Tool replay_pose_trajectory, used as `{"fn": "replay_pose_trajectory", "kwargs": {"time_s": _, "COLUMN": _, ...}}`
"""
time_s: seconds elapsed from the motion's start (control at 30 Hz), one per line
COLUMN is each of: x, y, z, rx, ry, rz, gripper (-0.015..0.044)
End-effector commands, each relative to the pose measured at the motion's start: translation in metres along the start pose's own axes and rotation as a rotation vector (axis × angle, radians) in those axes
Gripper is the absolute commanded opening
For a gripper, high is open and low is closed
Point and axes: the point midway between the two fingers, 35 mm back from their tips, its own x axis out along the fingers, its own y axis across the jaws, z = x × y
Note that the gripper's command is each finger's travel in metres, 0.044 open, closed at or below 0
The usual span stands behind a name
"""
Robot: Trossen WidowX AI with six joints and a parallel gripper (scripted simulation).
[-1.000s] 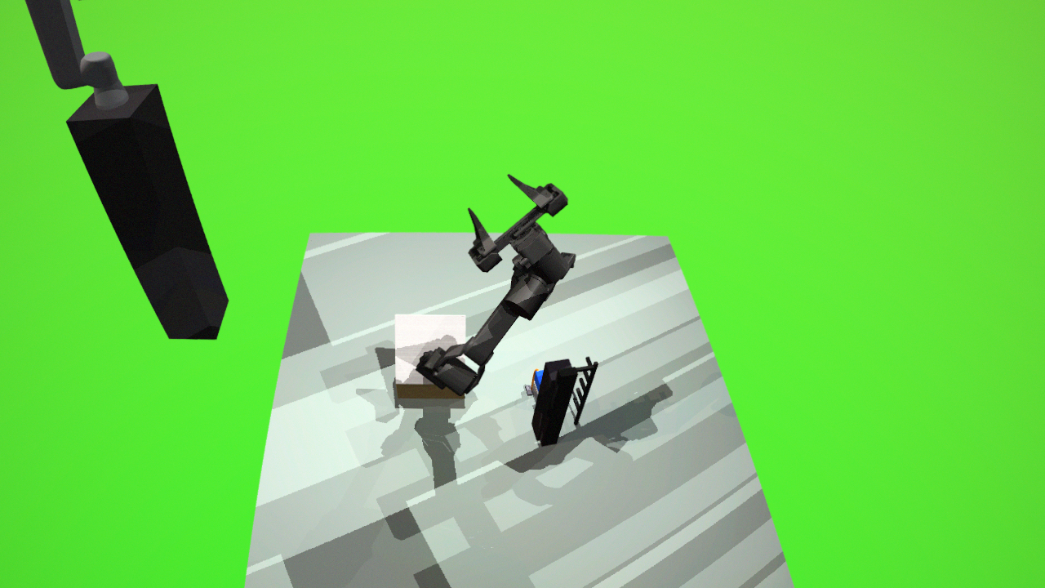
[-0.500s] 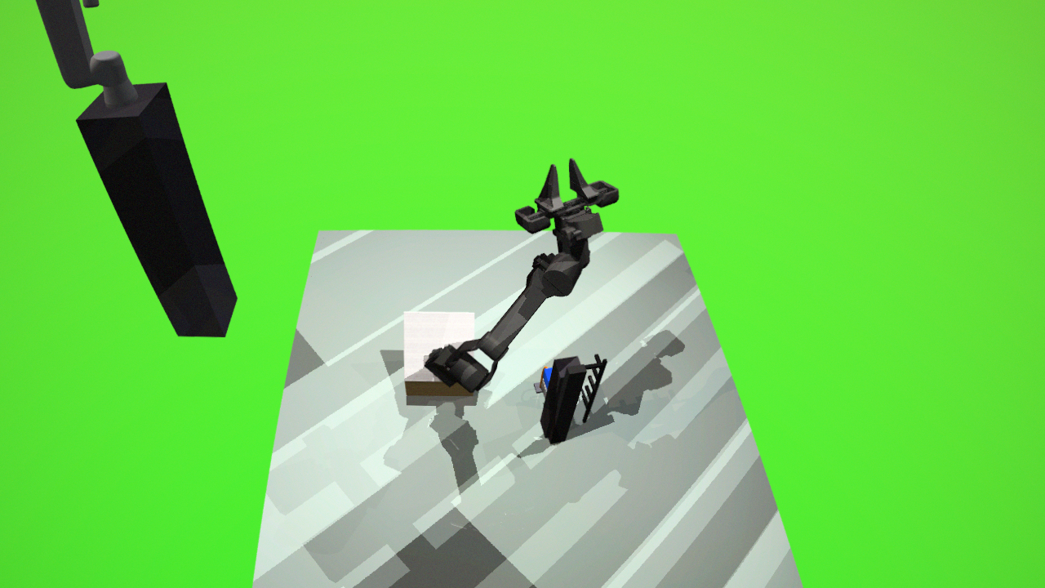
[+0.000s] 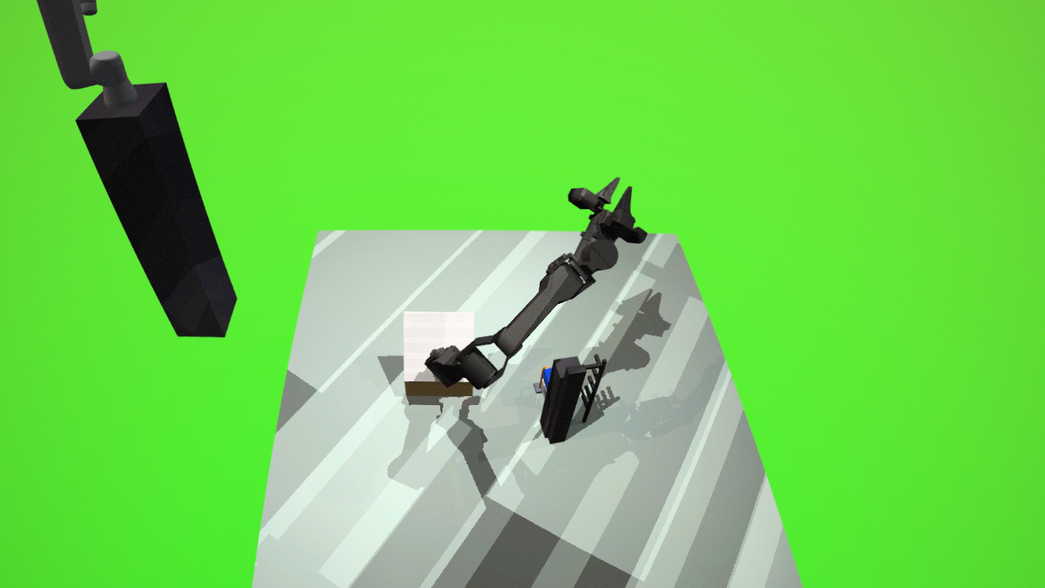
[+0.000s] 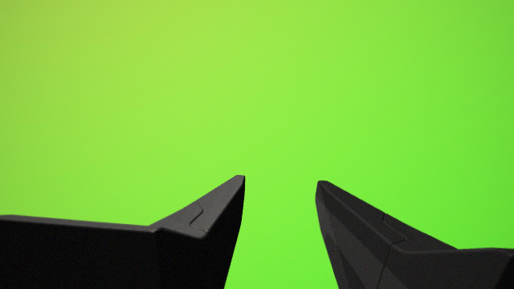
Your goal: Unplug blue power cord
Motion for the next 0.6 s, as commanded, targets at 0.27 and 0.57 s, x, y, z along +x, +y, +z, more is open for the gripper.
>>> {"fn": "replay_pose_trajectory", "kwargs": {"time_s": 0.27, "x": -0.059, "y": -0.118, "z": -0.140, "rx": -0.276, "ry": 0.610, "rz": -0.446, "gripper": 0.0160}}
{"fn": "replay_pose_trajectory", "kwargs": {"time_s": 0.57, "x": -0.171, "y": -0.166, "z": -0.224, "rx": -0.530, "ry": 1.272, "rz": -0.535, "gripper": 0.0160}}
